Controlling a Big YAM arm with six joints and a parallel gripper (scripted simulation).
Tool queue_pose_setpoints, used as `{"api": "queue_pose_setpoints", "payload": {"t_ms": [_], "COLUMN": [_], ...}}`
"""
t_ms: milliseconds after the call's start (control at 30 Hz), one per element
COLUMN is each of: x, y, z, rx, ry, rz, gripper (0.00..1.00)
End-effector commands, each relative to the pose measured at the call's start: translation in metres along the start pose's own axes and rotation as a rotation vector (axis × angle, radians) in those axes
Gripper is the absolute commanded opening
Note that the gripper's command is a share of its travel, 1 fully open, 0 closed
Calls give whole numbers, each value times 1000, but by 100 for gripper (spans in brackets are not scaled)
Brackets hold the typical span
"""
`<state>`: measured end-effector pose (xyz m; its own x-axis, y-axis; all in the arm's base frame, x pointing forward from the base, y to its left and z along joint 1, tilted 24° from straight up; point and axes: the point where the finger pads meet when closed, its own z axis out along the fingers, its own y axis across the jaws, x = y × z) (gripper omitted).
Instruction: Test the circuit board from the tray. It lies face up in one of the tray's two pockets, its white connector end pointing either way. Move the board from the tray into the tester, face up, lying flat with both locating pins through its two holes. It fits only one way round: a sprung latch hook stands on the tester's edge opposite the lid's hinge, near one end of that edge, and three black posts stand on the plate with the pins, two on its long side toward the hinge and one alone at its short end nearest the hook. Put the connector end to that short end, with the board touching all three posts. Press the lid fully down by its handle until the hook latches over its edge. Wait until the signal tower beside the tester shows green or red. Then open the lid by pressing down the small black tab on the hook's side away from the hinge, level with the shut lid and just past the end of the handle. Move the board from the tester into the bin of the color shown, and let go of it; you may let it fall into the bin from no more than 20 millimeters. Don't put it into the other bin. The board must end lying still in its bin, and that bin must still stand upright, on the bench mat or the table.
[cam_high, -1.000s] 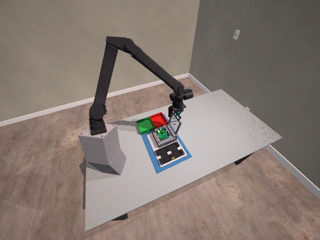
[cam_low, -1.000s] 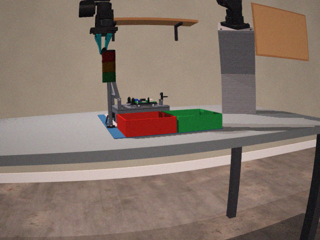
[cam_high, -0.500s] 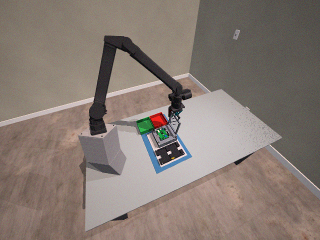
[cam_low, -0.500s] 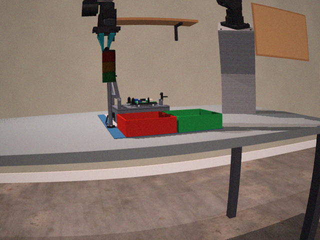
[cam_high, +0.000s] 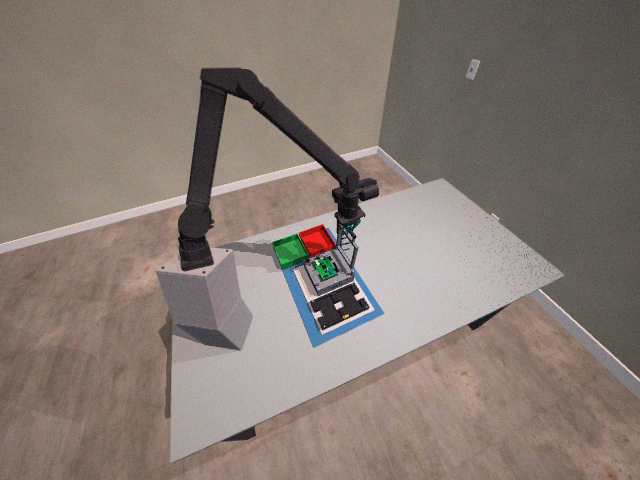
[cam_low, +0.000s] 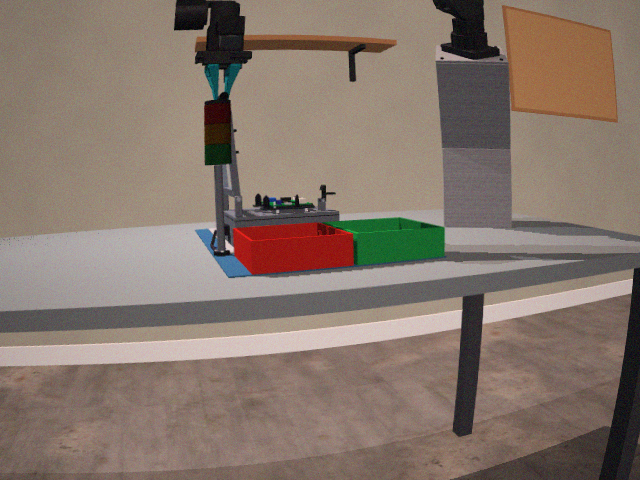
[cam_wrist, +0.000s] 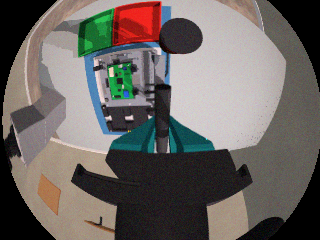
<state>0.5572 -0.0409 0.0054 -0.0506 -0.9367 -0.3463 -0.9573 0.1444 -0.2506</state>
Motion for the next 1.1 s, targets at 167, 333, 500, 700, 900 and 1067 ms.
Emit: {"api": "queue_pose_setpoints", "payload": {"t_ms": [167, 333, 500, 700, 900, 1067], "x": [0, -1, -4, -2, -4, -3], "y": [22, 34, 48, 71, 87, 103], "z": [-14, -12, -8, 11, 18, 25], "rx": [-7, -5, -6, -49, -34, -32], "ry": [-1, -2, -4, -8, -7, -4], "rz": [-3, -7, -14, -4, -14, -11], "gripper": [0, 0, 0, 0, 0, 0]}}
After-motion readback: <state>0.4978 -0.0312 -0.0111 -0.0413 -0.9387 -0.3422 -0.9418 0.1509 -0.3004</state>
